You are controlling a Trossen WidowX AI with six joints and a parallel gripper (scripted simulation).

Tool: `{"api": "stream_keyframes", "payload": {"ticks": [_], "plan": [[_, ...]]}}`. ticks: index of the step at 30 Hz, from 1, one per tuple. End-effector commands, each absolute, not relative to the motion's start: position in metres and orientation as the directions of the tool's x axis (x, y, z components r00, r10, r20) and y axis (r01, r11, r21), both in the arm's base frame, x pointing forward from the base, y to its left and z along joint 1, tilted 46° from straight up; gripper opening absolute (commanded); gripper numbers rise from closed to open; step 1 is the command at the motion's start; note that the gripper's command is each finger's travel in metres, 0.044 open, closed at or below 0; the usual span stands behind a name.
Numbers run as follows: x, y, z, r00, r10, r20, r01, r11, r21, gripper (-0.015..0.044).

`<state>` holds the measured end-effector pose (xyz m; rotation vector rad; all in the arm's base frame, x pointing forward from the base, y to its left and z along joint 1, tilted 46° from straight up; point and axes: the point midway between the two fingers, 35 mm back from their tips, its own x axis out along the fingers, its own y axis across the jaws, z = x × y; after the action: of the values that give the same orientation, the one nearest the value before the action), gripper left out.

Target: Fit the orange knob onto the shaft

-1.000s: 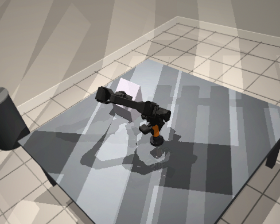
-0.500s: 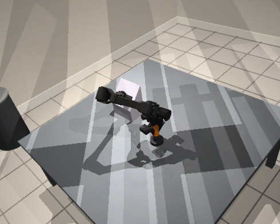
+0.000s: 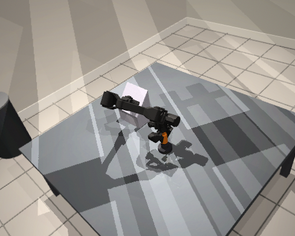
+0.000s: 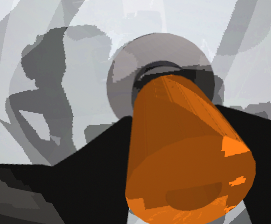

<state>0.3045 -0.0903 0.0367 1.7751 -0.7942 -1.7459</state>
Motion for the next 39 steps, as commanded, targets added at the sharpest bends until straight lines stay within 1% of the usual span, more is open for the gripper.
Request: {"api": "stream_keyframes", "payload": {"ticks": [1,16,18,22,28,34,39], "plan": [[0.3049,-0.0916,0.0363,-0.002,-0.722,-0.692,-0.041,-0.691,0.722,0.0],[0.3069,-0.0878,0.0397,-0.002,-0.722,-0.692,-0.041,-0.691,0.722,0.0],[0.307,-0.0878,0.0397,-0.002,-0.722,-0.692,-0.068,-0.69,0.721,0.0],[0.3071,-0.0878,0.0394,-0.002,-0.722,-0.692,-0.222,-0.674,0.704,0.0],[0.3063,-0.0891,0.0379,-0.002,-0.722,-0.692,-0.594,-0.555,0.582,0.0],[0.3047,-0.0908,0.0366,-0.002,-0.722,-0.692,-0.87,-0.339,0.357,0.0],[0.3038,-0.0916,0.0372,-0.002,-0.722,-0.692,-0.986,-0.113,0.121,0.0]]}}
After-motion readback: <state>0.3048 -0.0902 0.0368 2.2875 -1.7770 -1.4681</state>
